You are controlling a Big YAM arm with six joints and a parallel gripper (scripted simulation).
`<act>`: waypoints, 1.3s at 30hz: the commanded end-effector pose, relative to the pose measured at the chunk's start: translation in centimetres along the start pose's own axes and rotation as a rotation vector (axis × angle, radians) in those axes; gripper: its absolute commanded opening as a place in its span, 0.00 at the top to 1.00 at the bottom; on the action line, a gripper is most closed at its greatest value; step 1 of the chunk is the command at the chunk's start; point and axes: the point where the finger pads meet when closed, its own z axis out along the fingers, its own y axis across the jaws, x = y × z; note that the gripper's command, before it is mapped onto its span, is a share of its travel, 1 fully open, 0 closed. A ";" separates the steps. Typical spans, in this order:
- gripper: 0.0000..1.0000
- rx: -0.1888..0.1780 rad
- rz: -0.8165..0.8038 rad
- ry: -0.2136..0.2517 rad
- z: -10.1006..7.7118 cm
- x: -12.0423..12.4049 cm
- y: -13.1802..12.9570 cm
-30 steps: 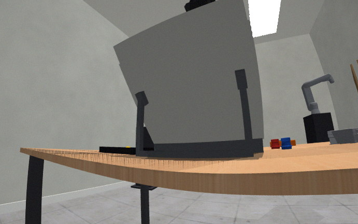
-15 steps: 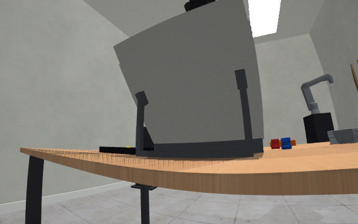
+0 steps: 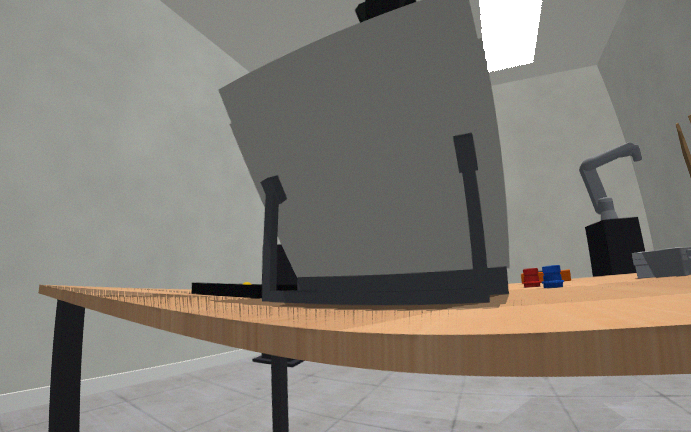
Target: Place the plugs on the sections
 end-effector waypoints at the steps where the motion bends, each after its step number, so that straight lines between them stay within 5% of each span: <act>1: 0.41 -0.002 0.006 -0.030 -0.6 -2.6 0.2; 9: 0.41 -0.002 0.003 -0.021 -0.6 -2.9 0.2; 24: 0.41 -0.002 0.003 -0.020 -6.3 12.5 0.3; 39: 0.41 -0.002 0.011 -0.040 -6.8 13.8 0.2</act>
